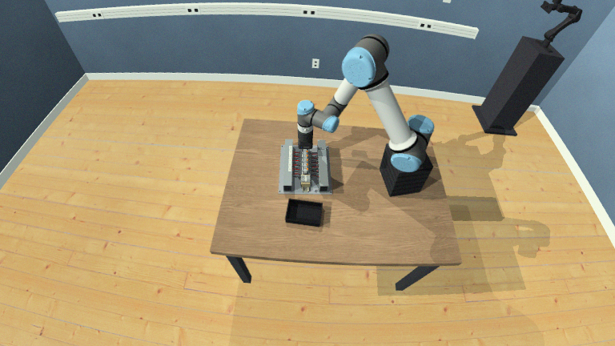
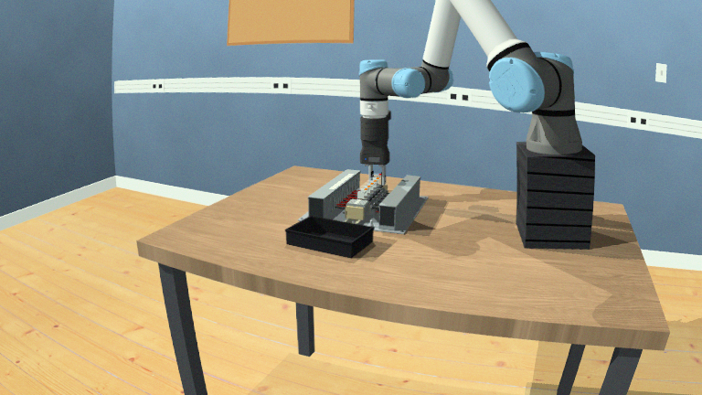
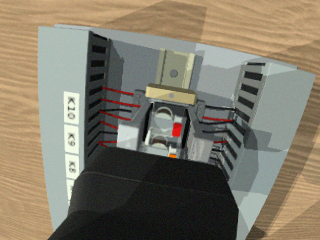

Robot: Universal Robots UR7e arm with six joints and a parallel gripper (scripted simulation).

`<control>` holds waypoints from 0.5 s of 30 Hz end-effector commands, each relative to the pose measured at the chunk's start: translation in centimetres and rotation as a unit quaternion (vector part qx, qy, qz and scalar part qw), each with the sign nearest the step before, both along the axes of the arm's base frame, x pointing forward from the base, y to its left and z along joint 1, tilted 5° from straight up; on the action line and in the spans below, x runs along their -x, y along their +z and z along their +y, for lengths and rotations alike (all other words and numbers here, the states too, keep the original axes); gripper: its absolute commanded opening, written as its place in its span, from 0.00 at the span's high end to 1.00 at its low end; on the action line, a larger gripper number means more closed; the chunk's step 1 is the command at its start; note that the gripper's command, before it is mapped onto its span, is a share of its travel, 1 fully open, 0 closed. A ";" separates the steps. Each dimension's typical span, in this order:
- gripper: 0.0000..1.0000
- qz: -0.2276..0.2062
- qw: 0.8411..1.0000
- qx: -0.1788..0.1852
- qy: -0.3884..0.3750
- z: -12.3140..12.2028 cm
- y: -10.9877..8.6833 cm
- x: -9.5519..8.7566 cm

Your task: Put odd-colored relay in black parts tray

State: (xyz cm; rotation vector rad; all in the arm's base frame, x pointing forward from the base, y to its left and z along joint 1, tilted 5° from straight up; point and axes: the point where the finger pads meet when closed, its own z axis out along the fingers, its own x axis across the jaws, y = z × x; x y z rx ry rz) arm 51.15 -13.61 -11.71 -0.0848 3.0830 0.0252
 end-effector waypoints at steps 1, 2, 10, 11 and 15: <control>1.00 0.005 1.000 0.001 0.000 0.0 0.1 -0.1; 1.00 0.007 1.000 0.001 0.000 0.0 0.1 -0.1; 1.00 0.010 1.000 0.001 0.000 0.0 0.1 -0.1; 1.00 0.011 1.000 0.001 0.000 0.0 0.1 -0.1; 1.00 0.013 1.000 0.001 0.000 0.0 0.1 -0.1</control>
